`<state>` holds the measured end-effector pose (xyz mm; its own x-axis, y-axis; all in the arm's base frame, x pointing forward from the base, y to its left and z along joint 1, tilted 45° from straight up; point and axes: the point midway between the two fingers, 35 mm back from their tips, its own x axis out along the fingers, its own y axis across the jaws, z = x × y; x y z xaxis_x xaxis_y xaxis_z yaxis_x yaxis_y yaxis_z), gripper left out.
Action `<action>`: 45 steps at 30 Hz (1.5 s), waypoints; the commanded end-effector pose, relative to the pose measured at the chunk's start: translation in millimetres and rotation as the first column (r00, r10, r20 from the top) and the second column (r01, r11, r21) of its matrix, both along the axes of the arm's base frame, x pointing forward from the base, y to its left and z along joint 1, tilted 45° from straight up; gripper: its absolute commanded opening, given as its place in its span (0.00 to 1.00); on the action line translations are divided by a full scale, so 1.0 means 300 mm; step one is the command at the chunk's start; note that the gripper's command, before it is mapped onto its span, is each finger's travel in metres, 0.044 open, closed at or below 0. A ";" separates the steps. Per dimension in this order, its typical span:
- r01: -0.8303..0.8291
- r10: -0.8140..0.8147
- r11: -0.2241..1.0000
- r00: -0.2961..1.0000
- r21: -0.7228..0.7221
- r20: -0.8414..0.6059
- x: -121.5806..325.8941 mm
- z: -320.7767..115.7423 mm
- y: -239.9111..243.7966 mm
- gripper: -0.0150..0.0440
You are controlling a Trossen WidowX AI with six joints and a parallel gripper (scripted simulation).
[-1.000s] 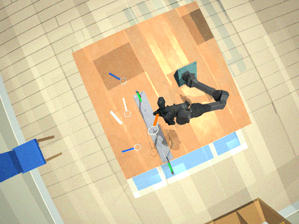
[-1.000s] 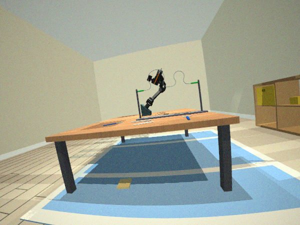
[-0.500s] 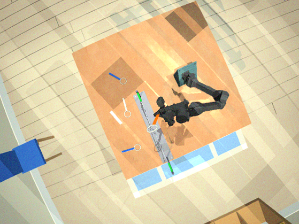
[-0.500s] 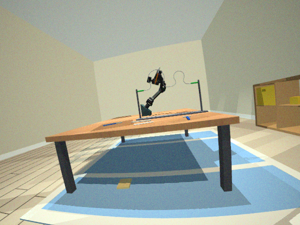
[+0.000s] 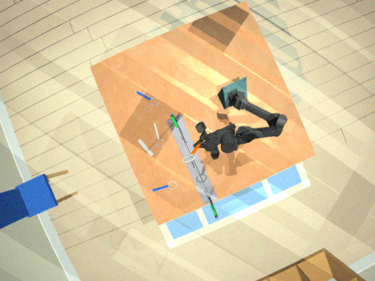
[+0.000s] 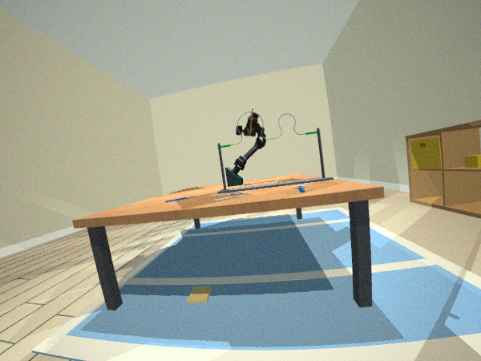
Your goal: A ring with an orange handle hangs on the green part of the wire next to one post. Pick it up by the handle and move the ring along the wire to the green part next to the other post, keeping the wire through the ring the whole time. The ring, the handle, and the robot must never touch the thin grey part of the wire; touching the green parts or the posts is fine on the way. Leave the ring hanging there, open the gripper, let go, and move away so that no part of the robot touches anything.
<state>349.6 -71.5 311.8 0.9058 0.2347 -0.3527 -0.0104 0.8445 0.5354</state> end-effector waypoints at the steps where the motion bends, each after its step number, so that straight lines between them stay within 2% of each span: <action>1: 0.001 -0.002 0.998 1.000 0.059 0.006 -0.001 0.002 0.004 0.00; 23: -0.004 -0.009 0.944 0.999 0.330 0.039 0.003 0.023 0.031 0.00; 45: -0.018 -0.026 0.818 0.997 0.575 0.069 0.005 0.051 0.050 0.00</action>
